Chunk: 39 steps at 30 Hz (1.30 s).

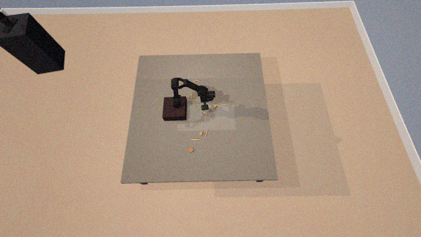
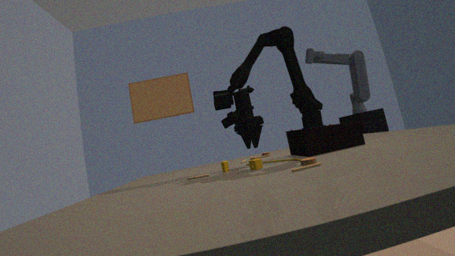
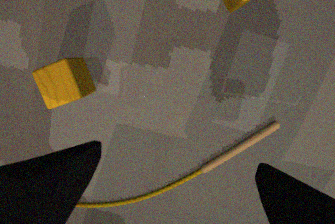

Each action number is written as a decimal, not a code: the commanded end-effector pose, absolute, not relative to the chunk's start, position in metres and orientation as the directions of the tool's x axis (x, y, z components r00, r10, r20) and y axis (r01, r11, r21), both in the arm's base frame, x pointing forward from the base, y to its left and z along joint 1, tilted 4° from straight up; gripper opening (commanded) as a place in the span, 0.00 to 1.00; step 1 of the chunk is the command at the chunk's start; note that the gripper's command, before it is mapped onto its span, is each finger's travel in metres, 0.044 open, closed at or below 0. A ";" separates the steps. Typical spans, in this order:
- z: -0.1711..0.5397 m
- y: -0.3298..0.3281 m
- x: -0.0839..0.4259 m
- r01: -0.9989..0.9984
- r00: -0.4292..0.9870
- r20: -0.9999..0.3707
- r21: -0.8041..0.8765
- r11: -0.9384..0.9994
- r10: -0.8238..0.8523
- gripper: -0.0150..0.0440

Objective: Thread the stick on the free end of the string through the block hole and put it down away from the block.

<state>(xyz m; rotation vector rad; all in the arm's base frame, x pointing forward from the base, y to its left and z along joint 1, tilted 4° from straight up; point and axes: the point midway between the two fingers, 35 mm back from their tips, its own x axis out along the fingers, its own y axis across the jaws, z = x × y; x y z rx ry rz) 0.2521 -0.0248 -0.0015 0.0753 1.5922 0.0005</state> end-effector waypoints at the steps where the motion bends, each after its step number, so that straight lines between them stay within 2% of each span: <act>1: -0.005 -0.055 0.216 0.759 -0.030 -0.999 0.001 0.652 0.036 1.00; 17: -0.005 -0.055 0.216 0.759 -0.030 -0.999 0.001 0.652 0.036 1.00; 29: -0.005 -0.055 0.216 0.759 -0.030 -0.999 0.001 0.652 0.036 0.47; 39: -0.005 -0.055 0.216 0.759 -0.030 -0.999 0.001 0.652 0.036 0.46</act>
